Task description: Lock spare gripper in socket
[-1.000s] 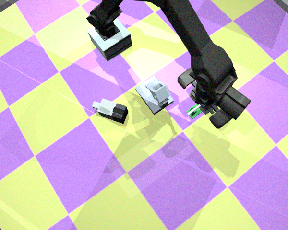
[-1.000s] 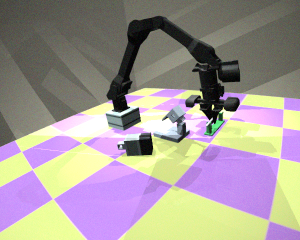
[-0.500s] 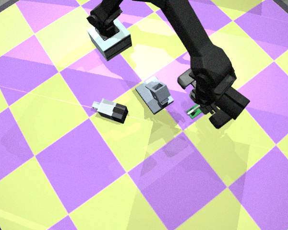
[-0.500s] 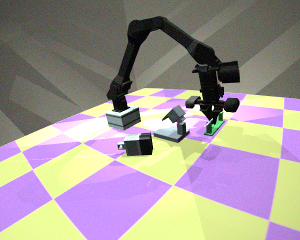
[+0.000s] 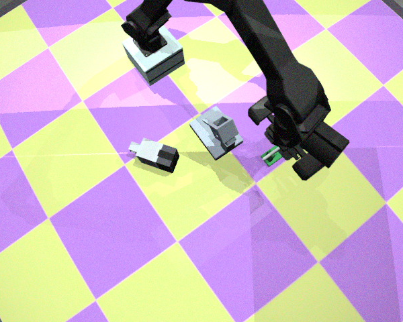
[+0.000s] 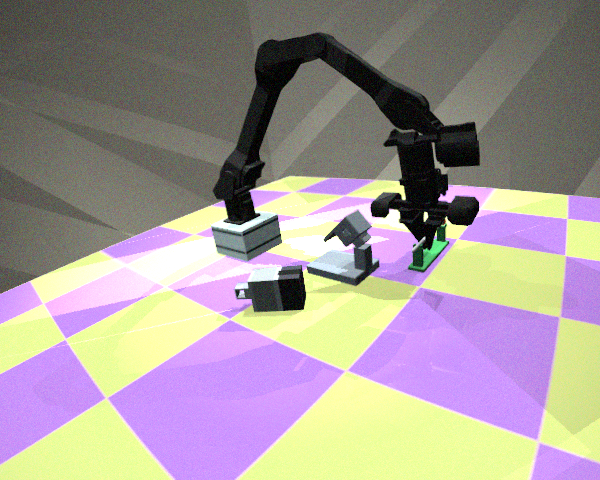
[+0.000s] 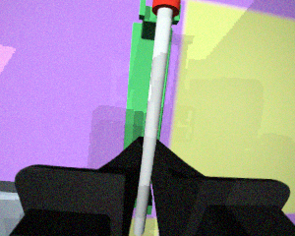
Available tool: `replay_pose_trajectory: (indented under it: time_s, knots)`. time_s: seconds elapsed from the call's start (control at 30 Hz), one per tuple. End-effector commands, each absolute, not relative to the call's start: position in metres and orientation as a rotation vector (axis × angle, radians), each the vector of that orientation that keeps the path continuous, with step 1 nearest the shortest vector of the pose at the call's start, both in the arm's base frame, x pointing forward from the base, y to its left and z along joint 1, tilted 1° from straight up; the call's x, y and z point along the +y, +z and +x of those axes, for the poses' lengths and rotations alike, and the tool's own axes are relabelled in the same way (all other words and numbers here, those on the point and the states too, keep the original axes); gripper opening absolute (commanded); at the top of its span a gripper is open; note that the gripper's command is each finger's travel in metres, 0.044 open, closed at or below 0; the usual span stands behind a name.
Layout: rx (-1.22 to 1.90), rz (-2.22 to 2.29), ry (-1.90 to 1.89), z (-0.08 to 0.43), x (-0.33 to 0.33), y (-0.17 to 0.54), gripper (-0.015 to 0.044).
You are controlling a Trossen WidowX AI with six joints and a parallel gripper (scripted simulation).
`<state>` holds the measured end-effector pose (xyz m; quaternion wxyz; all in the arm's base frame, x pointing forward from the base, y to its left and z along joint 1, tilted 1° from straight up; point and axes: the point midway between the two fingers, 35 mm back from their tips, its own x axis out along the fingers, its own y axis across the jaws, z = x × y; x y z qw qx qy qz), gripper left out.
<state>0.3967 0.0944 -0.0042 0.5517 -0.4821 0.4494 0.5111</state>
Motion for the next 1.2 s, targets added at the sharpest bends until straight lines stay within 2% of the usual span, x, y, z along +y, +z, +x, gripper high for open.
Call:
replay_pose_trajectory:
  time_s: [0.0,0.53,1.17]
  knots:
    - [1.063,-1.14,1.209,0.397,0.094,-0.004,0.0026]
    - [1.066,-1.139,1.211,0.395,0.094,0.01,0.044]
    - [1.068,-1.139,1.215,0.391,0.094,0.057,0.044]
